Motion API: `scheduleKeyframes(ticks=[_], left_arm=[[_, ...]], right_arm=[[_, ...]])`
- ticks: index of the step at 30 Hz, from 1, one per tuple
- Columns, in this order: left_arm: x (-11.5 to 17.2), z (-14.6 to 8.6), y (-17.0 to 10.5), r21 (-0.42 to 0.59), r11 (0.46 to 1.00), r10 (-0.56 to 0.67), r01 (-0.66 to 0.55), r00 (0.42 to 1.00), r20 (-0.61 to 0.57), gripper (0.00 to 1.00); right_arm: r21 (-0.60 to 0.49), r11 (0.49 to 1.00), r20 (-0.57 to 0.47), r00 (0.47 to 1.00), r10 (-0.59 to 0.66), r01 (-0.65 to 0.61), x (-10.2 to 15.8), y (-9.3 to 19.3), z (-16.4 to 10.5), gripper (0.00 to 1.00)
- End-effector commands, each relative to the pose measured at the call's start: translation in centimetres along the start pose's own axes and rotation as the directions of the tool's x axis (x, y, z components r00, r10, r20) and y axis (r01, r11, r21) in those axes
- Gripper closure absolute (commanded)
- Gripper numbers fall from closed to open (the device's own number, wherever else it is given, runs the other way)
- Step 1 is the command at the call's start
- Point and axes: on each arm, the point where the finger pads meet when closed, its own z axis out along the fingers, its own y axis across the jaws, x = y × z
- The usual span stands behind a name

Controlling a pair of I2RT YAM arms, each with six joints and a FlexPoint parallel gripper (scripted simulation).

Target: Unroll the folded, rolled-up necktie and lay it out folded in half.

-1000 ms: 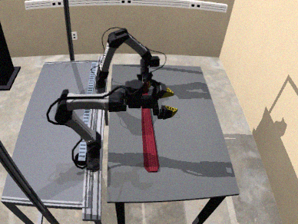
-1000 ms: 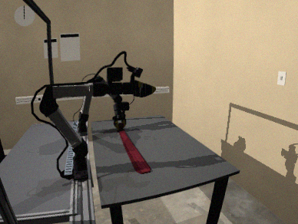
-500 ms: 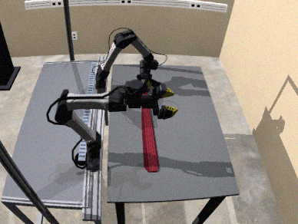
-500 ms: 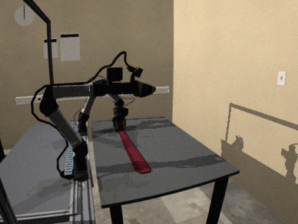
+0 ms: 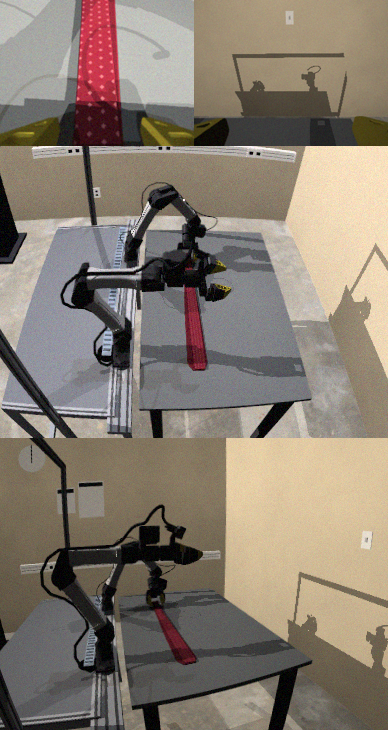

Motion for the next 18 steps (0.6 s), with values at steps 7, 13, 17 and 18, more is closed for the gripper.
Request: scheduleKeyframes(ticks=[7,13,17,18], left_arm=[[-1.6,-1.4,0.4,-0.008,1.000,-0.002,0.002,1.000,0.015,0.35],[-3.0,-2.4,0.4,-0.008,1.000,-0.002,0.002,1.000,0.015,0.35],[-3.3,-2.5,0.4,-0.008,1.000,-0.002,0.002,1.000,0.015,0.35],[-3.3,-2.5,0.4,-0.008,1.000,-0.002,0.002,1.000,0.015,0.35]], right_arm=[[0.000,1.000,0.000,1.000,0.000,0.000,0.0,0.0,0.0,0.00],[0.000,1.000,0.000,1.000,0.000,0.000,0.0,0.0,0.0,0.00],[0.000,1.000,0.000,1.000,0.000,0.000,0.0,0.0,0.0,0.00],[0.000,1.000,0.000,1.000,0.000,0.000,0.0,0.0,0.0,0.00]])
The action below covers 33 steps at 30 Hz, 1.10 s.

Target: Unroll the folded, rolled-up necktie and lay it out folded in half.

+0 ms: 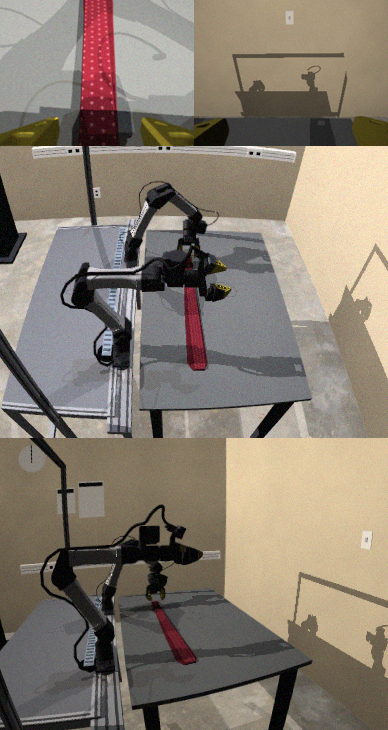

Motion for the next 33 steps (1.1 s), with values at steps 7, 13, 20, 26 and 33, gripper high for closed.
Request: scheduleKeyframes(ticks=[7,13,20,26,33], left_arm=[[-1.1,-1.1,0.2,-0.017,1.000,0.006,-0.006,1.000,0.008,0.35],[-1.7,-1.5,0.2,-0.017,1.000,0.006,-0.006,1.000,0.008,0.35],[-2.5,-2.1,0.2,-0.017,1.000,0.006,-0.006,1.000,0.008,0.35],[-3.1,-2.5,0.2,-0.017,1.000,0.006,-0.006,1.000,0.008,0.35],[-4.0,-3.1,0.2,-0.017,1.000,0.006,-0.006,1.000,0.008,0.35]], right_arm=[[0.000,1.000,0.000,1.000,0.000,0.000,0.0,0.0,0.0,0.00],[0.000,1.000,0.000,1.000,0.000,0.000,0.0,0.0,0.0,0.00],[0.000,1.000,0.000,1.000,0.000,0.000,0.0,0.0,0.0,0.00],[0.000,1.000,0.000,1.000,0.000,0.000,0.0,0.0,0.0,0.00],[0.000,1.000,0.000,1.000,0.000,0.000,0.0,0.0,0.0,0.00]])
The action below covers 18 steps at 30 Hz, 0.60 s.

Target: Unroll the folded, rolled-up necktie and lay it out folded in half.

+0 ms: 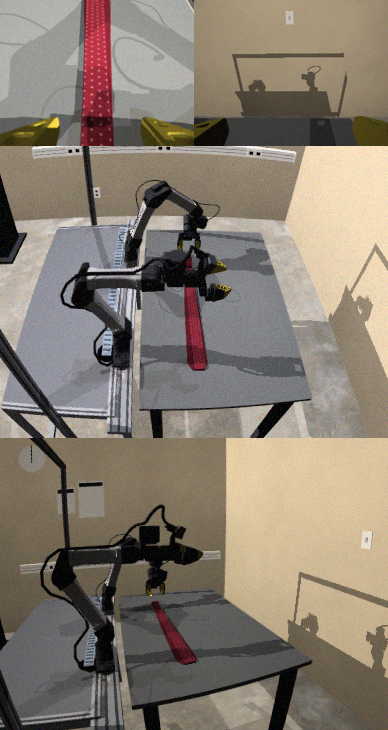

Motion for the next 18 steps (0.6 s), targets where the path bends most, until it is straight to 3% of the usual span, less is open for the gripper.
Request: scheduleKeyframes(ticks=[1,18], left_arm=[[-1.29,-1.25,0.25,-0.022,1.000,0.015,-0.015,1.000,0.003,0.35],[-2.16,-1.84,0.23,-0.024,1.000,0.014,-0.014,1.000,0.004,0.35]], right_arm=[[0.000,1.000,0.000,1.000,0.000,0.000,0.00,0.00,0.00,0.00],[0.000,1.000,0.000,1.000,0.000,0.000,0.00,0.00,0.00,0.00]])
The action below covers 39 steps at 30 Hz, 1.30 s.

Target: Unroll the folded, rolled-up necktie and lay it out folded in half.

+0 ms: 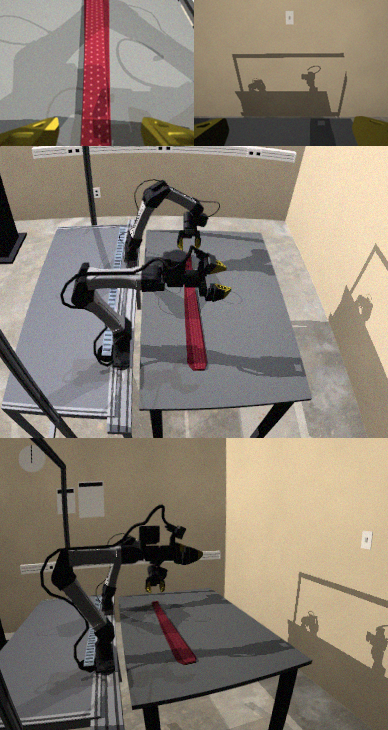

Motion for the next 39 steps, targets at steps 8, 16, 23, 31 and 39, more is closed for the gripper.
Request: scheduleKeyframes(ticks=[8,16,23,31,39], left_arm=[[-1.3,-1.4,0.4,-0.059,0.998,0.013,-0.012,1.000,0.011,0.32],[-2.7,-2.5,0.8,-0.150,0.989,-0.010,0.016,0.999,0.041,0.29],[-3.9,-3.5,1.1,-0.228,0.973,-0.028,0.043,0.997,0.069,0.27],[-6.3,-5.5,1.7,-0.375,0.921,-0.056,0.100,0.990,0.127,0.24],[-8.4,-7.2,2.2,-0.491,0.857,-0.072,0.153,0.981,0.180,0.22]], right_arm=[[0.000,1.000,0.000,1.000,0.000,0.000,0.0,0.0,0.0,0.00],[0.000,1.000,0.000,1.000,0.000,0.000,0.0,0.0,0.0,0.00],[0.000,1.000,0.000,1.000,0.000,0.000,0.0,0.0,0.0,0.00],[0.000,1.000,0.000,1.000,0.000,0.000,0.0,0.0,0.0,0.00],[0.000,1.000,0.000,1.000,0.000,0.000,0.0,0.0,0.0,0.00]])
